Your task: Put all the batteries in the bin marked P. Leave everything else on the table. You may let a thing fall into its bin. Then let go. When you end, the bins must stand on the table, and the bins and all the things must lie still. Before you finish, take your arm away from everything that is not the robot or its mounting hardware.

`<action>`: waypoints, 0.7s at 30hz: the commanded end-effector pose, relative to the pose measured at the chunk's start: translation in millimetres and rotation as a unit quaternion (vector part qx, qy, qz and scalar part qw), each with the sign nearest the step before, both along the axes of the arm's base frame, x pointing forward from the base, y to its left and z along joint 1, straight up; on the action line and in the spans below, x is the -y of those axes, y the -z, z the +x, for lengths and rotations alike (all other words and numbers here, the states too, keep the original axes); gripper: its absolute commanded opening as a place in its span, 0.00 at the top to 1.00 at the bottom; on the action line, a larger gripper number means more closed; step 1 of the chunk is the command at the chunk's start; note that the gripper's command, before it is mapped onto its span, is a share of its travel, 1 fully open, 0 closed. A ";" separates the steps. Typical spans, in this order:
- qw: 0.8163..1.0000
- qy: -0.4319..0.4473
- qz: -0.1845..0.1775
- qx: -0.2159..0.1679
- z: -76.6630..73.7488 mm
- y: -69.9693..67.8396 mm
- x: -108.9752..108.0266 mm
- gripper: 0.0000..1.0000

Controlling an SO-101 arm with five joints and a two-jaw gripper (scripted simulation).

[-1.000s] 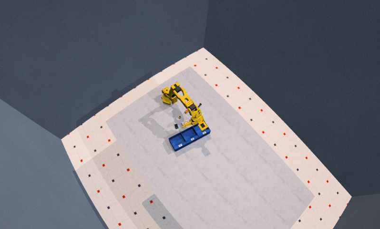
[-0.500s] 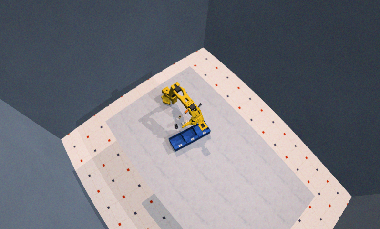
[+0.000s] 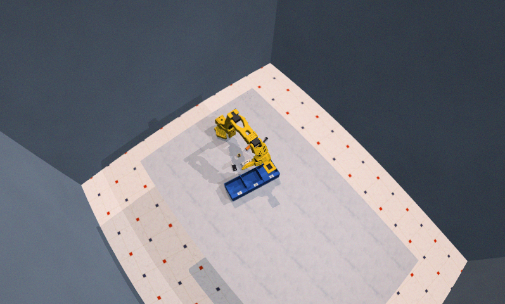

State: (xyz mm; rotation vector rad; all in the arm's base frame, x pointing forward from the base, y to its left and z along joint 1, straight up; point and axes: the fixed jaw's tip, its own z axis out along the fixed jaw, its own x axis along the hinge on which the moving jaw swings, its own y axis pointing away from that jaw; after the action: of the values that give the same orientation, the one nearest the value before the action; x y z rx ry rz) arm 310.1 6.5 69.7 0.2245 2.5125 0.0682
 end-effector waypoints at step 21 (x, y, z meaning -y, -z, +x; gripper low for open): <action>0.994 0.000 0.003 0.112 10.6 -60.1 -2.1 0.00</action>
State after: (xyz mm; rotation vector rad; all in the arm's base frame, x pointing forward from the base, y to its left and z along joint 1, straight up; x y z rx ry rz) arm 314.0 6.5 95.7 0.2161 2.4177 0.0768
